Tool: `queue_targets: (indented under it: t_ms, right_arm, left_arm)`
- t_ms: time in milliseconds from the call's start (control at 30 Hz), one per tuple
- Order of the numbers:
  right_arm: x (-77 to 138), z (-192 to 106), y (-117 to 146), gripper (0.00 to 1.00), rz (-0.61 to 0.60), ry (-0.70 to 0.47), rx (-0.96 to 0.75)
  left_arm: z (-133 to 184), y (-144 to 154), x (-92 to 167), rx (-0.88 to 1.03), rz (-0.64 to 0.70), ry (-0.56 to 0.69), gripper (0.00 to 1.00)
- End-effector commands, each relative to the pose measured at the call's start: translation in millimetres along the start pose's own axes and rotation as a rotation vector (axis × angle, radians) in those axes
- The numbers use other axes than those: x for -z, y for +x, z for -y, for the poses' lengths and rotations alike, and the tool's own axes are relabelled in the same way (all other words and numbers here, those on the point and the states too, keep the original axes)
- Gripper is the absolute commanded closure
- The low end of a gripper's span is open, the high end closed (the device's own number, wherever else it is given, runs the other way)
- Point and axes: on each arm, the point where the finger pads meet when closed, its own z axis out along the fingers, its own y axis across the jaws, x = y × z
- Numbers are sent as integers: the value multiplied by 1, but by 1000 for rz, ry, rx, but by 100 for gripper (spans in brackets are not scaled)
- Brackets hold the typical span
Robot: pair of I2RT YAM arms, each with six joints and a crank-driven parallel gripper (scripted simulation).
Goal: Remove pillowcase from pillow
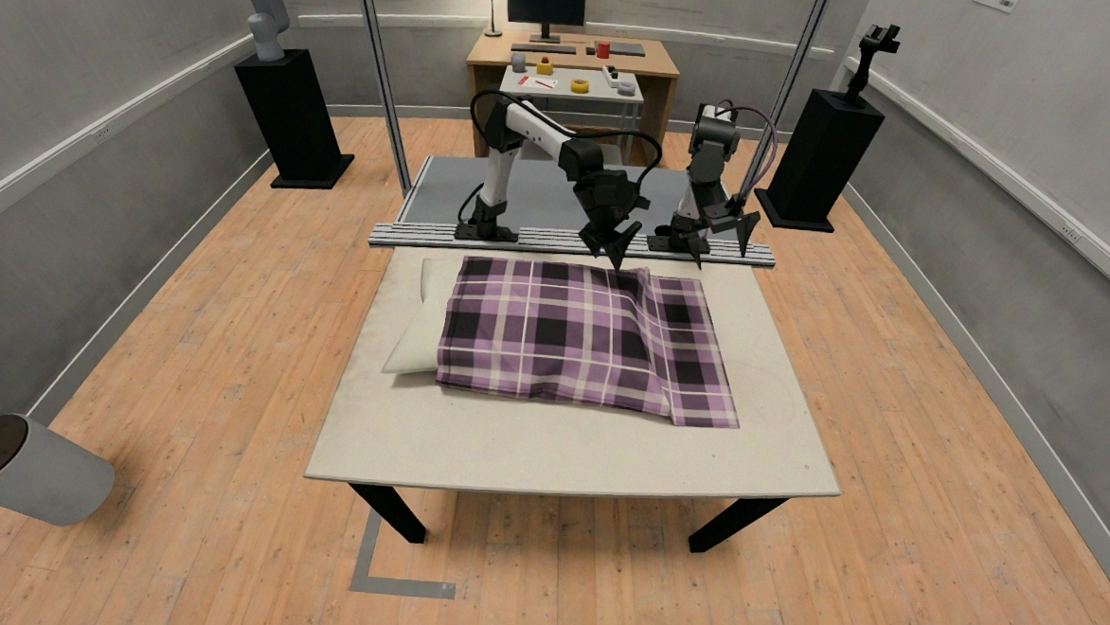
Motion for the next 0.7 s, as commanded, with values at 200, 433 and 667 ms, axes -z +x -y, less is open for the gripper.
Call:
queue_targets:
  t_ms: [200,433,667]
  right_arm:
    - [5,4,-2,0,5,18,4]
    - [5,4,-2,0,5,18,4]
    - [5,4,-2,0,5,18,4]
  left_arm:
    - [-13,-14,16,10,-3,-6,0]
    - [-19,-24,27,9,-3,-7,0]
    - [-24,-31,36,9,-4,-6,0]
